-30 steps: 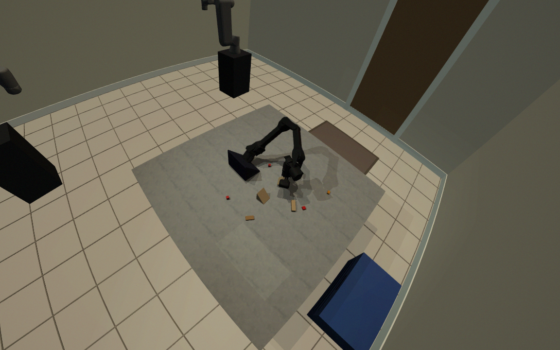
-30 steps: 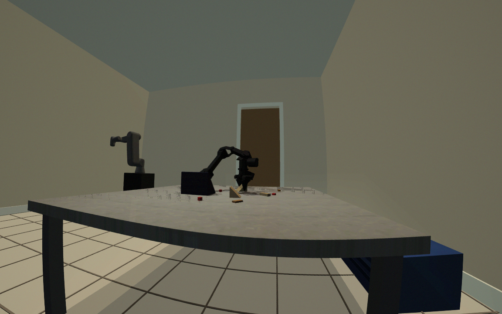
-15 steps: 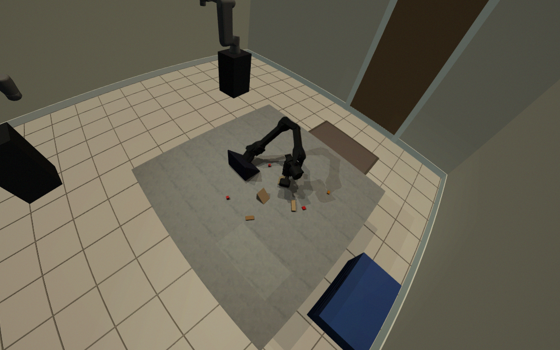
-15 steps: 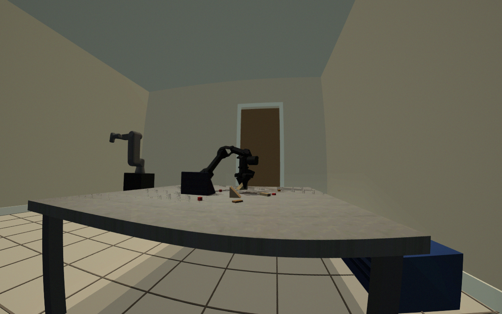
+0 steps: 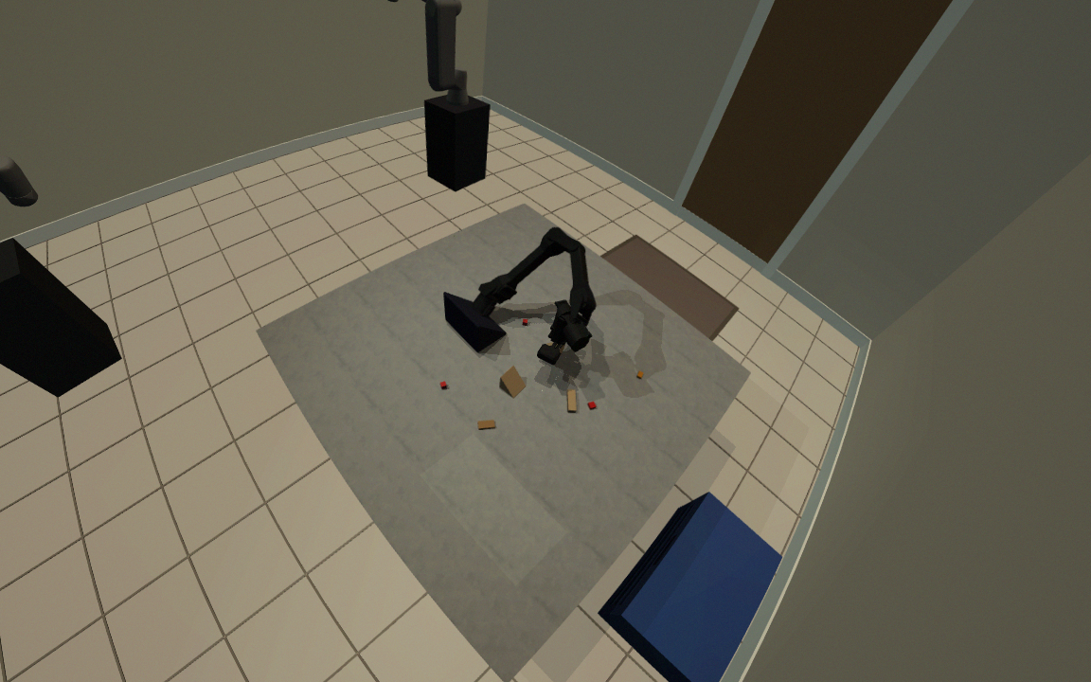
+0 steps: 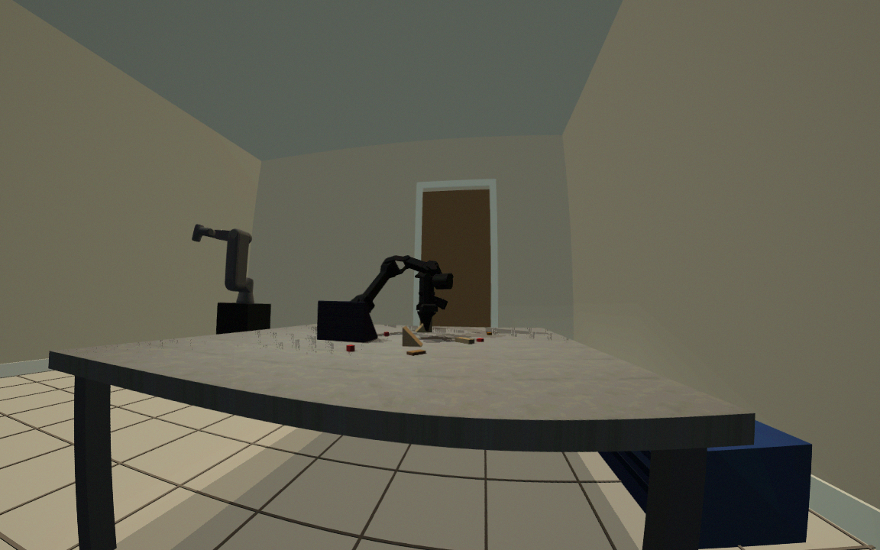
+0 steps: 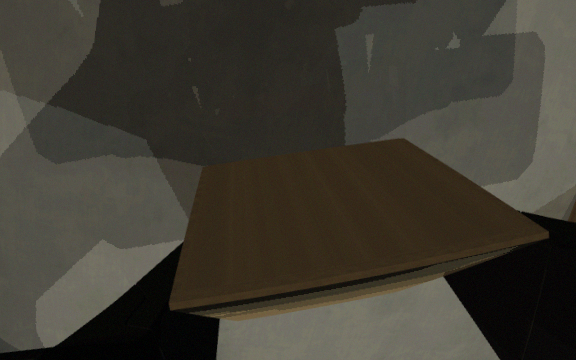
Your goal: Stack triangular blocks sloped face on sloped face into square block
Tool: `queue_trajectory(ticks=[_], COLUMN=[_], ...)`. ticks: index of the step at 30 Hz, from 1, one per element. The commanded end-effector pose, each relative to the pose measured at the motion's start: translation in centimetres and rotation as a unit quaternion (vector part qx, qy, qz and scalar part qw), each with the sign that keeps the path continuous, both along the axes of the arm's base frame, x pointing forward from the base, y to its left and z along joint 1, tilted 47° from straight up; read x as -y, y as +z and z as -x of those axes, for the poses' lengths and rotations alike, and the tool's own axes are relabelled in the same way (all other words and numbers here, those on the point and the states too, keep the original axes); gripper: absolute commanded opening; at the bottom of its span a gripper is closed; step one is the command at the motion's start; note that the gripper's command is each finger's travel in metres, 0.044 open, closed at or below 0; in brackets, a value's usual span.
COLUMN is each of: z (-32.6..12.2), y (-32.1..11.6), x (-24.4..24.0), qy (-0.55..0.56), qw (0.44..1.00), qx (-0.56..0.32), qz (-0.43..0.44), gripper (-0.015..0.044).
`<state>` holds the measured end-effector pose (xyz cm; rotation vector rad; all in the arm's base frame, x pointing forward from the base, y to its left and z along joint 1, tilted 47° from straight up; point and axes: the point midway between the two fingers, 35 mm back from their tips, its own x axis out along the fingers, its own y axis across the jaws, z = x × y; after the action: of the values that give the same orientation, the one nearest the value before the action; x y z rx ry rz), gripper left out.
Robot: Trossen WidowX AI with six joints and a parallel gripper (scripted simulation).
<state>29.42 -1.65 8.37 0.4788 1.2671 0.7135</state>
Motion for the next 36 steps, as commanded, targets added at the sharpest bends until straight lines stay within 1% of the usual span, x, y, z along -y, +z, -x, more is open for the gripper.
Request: queue_trajectory(ticks=[1, 10, 17, 28, 36], z=[0.01, 0.01, 0.01, 0.0, 0.0], y=[-0.03, -0.01, -0.01, 0.0, 0.01], x=[-0.01, -0.02, -0.02, -0.03, -0.04], qy=[-0.044, -0.145, -0.194, -0.298, -0.352], qw=[0.998, 0.978, 0.96, 0.902, 0.86], qx=[-0.045, -0.149, -0.2, -0.308, -0.364], qz=[-0.009, -0.029, -0.039, -0.059, -0.07], gripper=[0.0, 0.0, 0.0, 0.0, 0.0])
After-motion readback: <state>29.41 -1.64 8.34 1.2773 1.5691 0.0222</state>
